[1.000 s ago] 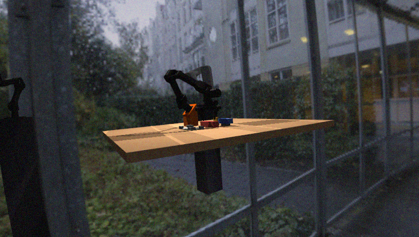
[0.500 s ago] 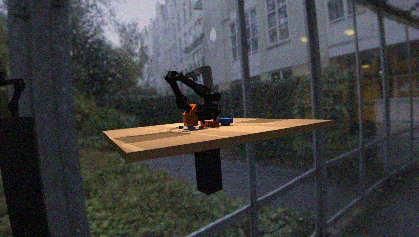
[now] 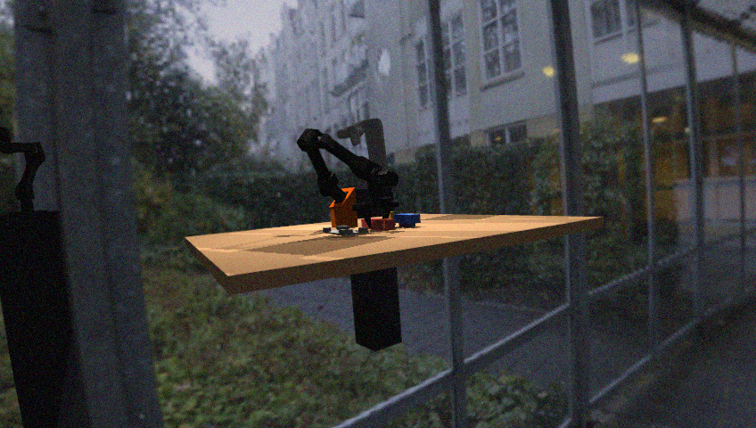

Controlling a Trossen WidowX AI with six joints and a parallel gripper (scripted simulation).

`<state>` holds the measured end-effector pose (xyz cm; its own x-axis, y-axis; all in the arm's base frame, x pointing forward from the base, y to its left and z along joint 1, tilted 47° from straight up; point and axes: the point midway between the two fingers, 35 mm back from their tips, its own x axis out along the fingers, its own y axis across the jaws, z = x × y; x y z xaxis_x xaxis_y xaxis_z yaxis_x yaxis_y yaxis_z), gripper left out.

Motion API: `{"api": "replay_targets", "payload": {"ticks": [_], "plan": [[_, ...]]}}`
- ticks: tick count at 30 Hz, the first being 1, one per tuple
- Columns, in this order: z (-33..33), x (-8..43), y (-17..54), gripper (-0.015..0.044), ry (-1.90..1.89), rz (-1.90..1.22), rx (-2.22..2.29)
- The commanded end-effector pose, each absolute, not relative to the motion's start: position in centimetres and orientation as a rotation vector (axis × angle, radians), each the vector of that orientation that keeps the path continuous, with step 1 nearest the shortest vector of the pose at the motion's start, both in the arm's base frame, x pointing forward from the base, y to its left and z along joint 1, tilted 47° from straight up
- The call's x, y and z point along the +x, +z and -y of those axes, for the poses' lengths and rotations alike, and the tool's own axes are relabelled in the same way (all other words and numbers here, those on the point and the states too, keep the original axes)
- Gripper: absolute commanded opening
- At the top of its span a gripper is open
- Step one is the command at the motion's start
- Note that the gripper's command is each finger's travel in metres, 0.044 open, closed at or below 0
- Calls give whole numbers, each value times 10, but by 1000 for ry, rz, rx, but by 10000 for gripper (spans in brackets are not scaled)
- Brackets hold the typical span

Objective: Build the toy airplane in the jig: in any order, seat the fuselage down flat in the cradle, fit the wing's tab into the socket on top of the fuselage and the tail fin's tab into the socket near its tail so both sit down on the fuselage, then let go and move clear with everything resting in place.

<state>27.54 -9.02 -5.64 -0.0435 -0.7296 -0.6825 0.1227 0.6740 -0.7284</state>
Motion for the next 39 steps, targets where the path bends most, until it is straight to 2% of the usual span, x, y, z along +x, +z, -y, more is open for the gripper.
{"api": "replay_targets", "payload": {"ticks": [1, 3, 9, 14, 15, 39], "plan": [[91, 275, -57, 230, -743, -1466, -544], [91, 275, -57, 177, -743, -1466, -544], [91, 275, -57, 138, -743, -1466, -544], [85, 278, -56, 6, -706, -1468, -538], [82, 279, -55, 0, -691, -1468, -536], [31, 288, -11, 0, -680, -1475, -534]]}}
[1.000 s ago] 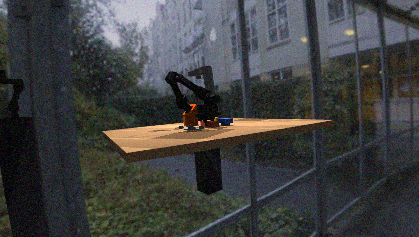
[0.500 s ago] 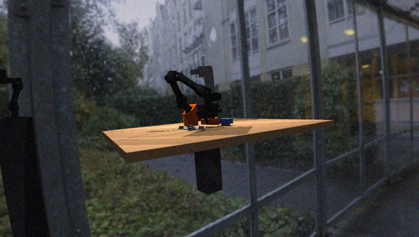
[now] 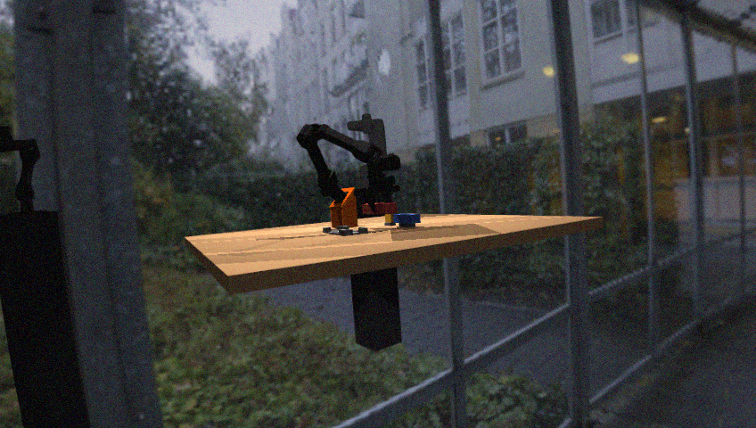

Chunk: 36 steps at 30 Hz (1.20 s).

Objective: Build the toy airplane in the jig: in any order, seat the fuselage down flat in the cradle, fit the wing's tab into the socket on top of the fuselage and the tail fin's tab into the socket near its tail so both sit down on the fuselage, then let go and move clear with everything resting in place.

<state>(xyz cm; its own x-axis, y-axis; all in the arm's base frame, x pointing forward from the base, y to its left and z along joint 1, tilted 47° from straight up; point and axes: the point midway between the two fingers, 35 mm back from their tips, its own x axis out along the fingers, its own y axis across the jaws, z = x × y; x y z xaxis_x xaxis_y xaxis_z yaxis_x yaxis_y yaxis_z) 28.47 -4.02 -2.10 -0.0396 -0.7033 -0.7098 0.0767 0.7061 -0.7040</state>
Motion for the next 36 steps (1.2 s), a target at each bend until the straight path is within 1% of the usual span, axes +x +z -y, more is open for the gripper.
{"api": "replay_targets", "payload": {"ticks": [1, 21, 36], "plan": [[28, 288, -9, 0, -681, -1475, -535], [-5, 281, 31, 0, -738, -1468, -539], [33, 281, 46, 0, -726, -1470, -505]]}}
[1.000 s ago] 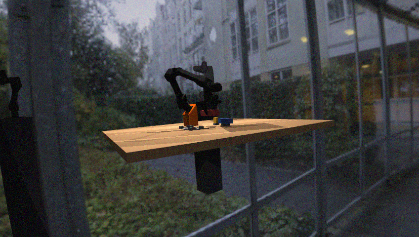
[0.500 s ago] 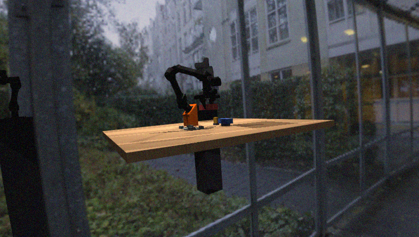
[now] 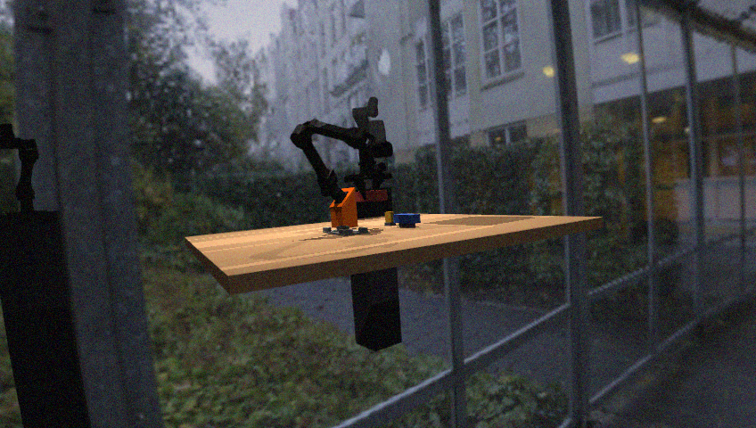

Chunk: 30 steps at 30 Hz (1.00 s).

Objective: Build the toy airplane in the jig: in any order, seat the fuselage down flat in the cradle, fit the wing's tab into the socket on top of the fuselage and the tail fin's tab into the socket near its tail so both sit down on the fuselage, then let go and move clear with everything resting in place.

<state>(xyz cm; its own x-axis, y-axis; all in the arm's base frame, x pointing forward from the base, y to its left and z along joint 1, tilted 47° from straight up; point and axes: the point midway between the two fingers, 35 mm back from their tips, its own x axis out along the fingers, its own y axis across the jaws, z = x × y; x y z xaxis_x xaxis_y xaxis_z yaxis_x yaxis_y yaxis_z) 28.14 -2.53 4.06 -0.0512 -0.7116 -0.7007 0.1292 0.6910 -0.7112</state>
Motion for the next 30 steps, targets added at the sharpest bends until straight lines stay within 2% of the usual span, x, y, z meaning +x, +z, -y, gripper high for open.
{"api": "replay_targets", "payload": {"ticks": [1, 30], "plan": [[36, 280, 47, 0, -724, -1470, -503], [117, 258, 78, 0, -771, -1438, -479]]}}
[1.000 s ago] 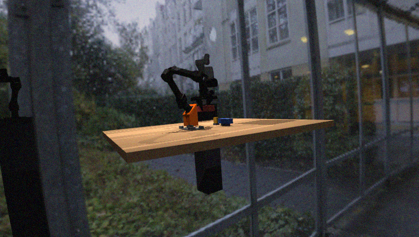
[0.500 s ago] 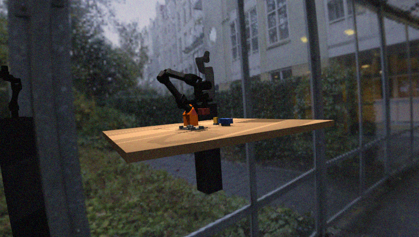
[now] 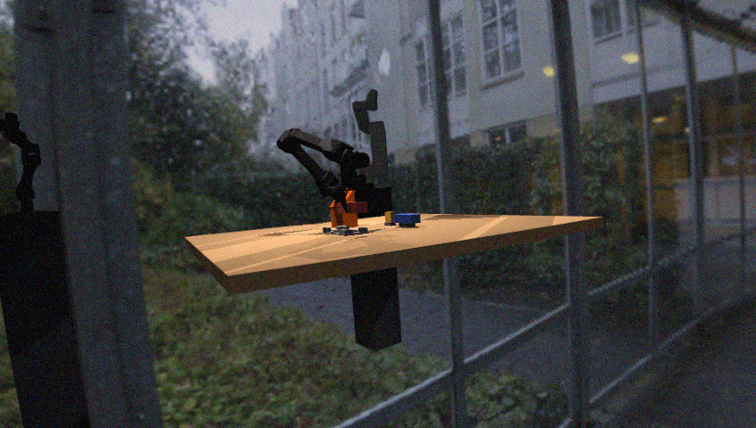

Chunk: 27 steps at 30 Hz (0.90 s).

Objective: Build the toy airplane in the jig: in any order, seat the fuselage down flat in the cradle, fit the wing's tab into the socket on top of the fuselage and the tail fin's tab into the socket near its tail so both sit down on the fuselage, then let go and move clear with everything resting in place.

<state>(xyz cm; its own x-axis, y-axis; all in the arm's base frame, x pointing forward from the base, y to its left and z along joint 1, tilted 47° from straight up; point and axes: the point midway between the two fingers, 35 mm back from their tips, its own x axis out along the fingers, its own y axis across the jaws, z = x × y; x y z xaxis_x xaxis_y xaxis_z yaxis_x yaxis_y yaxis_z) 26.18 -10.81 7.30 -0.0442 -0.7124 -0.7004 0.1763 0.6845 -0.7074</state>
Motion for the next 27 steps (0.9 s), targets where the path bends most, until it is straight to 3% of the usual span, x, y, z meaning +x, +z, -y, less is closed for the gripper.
{"api": "replay_targets", "payload": {"ticks": [1, 10, 17, 27], "plan": [[119, 257, 79, 0, -775, -1437, -479], [139, 245, 88, 0, -802, -1429, -482], [139, 246, 88, 184, -802, -1429, -482], [139, 246, 88, 195, -802, -1429, -482]]}}
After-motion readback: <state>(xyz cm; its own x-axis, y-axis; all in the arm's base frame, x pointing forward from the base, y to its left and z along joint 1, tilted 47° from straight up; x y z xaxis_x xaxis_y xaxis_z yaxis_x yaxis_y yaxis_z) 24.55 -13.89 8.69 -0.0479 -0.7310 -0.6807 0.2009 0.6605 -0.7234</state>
